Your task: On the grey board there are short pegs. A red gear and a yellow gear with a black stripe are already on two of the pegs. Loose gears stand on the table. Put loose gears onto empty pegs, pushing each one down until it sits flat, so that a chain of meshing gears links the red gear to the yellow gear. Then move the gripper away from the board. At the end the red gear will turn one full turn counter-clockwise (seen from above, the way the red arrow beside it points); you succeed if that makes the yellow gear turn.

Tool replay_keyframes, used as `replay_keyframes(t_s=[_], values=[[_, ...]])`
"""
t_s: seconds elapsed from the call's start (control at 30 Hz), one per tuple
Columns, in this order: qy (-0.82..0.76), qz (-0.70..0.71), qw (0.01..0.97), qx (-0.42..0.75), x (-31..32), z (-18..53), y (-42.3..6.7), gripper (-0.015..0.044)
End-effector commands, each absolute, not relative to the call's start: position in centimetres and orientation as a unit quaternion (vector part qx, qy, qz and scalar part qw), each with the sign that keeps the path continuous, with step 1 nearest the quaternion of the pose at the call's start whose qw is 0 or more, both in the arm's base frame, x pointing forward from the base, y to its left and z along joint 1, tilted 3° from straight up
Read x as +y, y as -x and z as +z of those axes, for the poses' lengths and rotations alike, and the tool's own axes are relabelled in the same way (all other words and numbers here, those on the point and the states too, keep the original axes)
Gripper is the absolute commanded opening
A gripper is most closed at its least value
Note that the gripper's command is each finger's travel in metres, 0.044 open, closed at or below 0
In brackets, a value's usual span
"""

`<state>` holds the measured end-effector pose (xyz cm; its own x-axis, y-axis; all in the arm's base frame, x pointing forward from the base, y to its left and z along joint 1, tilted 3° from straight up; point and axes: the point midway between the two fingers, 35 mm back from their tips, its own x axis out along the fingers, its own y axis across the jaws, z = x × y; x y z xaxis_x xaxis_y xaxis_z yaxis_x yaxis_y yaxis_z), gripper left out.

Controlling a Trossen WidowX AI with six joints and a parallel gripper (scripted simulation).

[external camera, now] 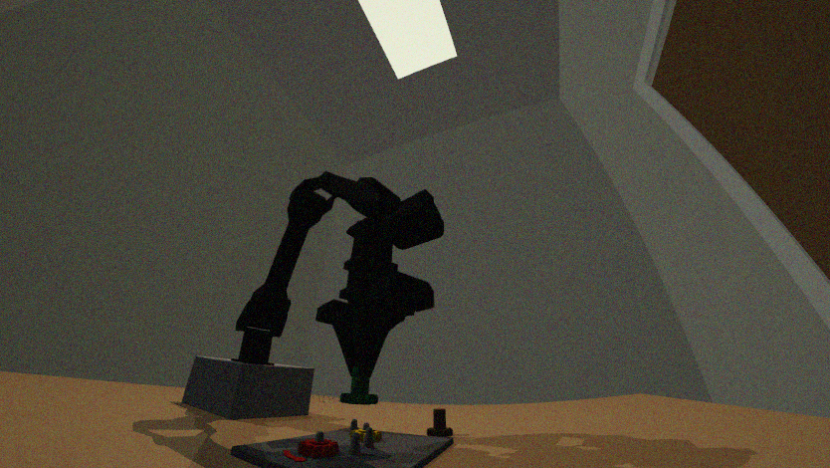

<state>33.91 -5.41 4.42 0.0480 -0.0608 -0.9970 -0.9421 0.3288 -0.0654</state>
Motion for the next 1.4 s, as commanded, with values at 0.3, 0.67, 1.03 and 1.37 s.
replay_keyframes(t_s=[0.3,0.67,1.03,1.37], values=[[0.437,0.384,0.577,0.574,-5.5,4.5,-33.8,0.0],[0.461,0.408,0.558,0.557,-5.5,4.0,-33.9,0.0],[0.497,0.444,0.526,0.528,-5.7,2.3,-33.9,0.0],[0.452,0.399,0.565,0.563,-5.7,1.0,-34.0,0.0]])
